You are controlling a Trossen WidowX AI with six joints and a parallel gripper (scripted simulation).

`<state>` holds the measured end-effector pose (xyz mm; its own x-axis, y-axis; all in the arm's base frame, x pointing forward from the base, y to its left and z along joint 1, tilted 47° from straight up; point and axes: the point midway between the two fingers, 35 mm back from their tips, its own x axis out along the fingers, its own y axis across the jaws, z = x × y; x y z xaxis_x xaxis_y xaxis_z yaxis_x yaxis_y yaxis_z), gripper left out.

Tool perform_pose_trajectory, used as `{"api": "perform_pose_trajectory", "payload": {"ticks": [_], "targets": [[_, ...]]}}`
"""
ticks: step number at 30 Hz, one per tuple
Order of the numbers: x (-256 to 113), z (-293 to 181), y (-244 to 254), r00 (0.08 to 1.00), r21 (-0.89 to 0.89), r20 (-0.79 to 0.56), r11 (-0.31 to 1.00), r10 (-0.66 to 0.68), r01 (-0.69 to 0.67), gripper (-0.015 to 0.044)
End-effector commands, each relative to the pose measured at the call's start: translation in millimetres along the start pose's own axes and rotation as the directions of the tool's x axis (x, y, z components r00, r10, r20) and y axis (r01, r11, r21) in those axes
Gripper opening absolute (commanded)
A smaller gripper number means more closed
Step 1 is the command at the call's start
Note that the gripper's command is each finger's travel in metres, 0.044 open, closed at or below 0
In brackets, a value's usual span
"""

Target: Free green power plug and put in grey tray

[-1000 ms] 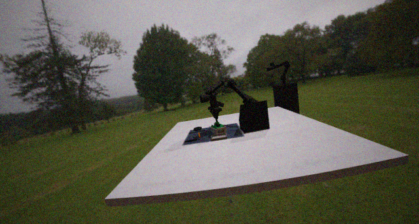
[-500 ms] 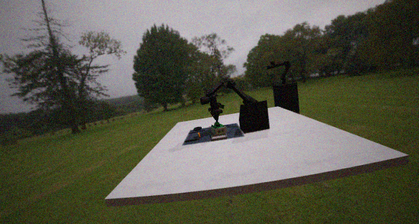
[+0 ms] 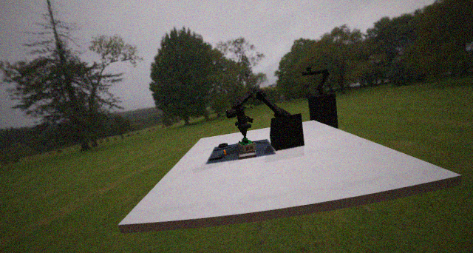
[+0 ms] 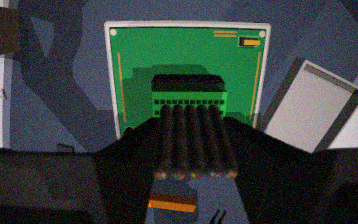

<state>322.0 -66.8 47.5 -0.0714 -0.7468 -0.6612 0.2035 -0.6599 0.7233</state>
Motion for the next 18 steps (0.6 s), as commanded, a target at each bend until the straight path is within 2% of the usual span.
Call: {"api": "perform_pose_trajectory", "payload": {"ticks": [1,5,13,18], "targets": [[0.7,0.0,1.3,1.000,0.004,0.001,1.000,0.008,-0.008,0.0000],[-9.0,0.1,1.3,1.000,0.004,-0.012,1.000,-0.022,0.022,0.0000],[-17.4,0.1,-6.2,0.998,0.005,-0.011,0.998,0.065,-0.065,0.0000],[-17.7,0.1,2.2,0.999,0.004,-0.012,1.000,-0.031,0.031,0.0000]]}}
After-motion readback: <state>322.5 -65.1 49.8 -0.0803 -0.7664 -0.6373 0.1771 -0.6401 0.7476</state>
